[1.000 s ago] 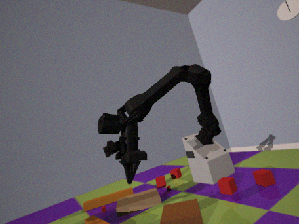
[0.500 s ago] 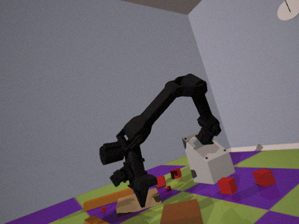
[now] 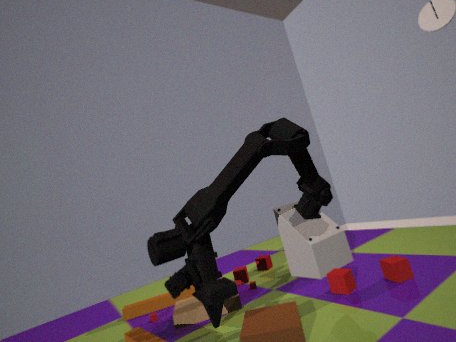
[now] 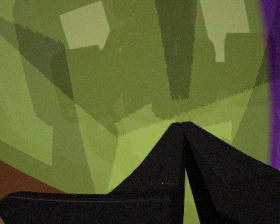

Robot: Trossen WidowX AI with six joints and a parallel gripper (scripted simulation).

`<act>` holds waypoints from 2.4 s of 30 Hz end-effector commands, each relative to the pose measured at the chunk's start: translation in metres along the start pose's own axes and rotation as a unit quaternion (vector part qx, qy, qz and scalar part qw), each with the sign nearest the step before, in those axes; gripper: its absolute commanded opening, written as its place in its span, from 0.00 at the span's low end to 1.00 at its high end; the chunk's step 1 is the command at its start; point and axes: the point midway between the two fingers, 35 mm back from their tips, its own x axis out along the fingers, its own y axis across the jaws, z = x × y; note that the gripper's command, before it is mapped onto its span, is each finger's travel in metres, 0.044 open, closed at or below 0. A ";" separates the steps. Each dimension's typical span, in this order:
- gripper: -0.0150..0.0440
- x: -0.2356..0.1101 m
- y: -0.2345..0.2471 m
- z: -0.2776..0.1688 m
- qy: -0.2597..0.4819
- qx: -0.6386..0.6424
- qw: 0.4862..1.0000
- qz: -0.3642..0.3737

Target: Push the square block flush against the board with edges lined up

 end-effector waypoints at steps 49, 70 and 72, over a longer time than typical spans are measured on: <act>0.25 -0.001 0.000 0.037 -0.002 -0.001 1.000 0.002; 0.25 0.000 -0.001 0.007 -0.001 0.000 1.000 0.002; 0.25 -0.013 -0.001 0.013 -0.003 -0.003 1.000 0.000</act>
